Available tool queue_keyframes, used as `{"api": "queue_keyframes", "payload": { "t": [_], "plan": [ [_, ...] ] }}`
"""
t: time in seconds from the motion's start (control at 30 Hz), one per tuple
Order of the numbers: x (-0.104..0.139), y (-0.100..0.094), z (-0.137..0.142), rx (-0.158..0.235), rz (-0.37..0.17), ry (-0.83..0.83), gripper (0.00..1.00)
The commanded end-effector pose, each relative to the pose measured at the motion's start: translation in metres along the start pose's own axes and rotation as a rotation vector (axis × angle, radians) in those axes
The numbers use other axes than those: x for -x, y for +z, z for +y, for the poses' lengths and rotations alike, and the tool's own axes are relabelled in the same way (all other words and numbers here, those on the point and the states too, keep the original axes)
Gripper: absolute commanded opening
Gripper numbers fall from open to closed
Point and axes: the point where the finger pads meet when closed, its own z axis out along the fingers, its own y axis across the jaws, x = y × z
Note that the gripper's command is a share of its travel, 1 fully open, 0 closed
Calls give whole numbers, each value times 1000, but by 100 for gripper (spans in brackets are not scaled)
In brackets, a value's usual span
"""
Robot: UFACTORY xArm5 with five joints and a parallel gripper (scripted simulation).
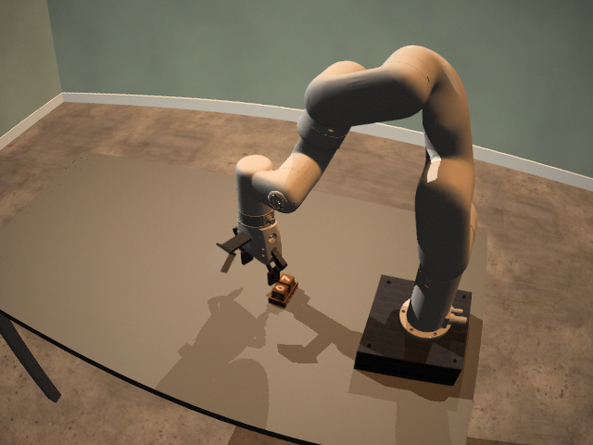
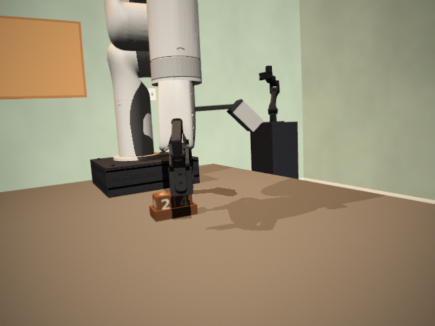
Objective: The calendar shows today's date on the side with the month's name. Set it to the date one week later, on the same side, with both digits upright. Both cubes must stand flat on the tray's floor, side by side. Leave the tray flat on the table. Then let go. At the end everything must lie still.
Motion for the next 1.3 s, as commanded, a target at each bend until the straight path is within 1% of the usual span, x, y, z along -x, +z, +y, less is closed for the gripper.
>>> {"api": "queue_keyframes", "payload": {
  "t": [0.0,0.1,0.3,0.33,0.5,0.57,0.77,0.83,1.27],
  "plan": [
    [9,-1,4,3,1,39,100],
    [10,-1,5,3,1,69,100],
    [18,-1,8,3,2,296,100],
    [23,-1,9,3,2,301,100],
    [27,-1,11,3,2,302,100],
    [28,-1,11,3,2,330,100],
    [36,-1,14,3,2,558,100],
    [44,-1,17,3,2,562,100],
    [45,-1,17,3,2,563,100]
  ]
}}
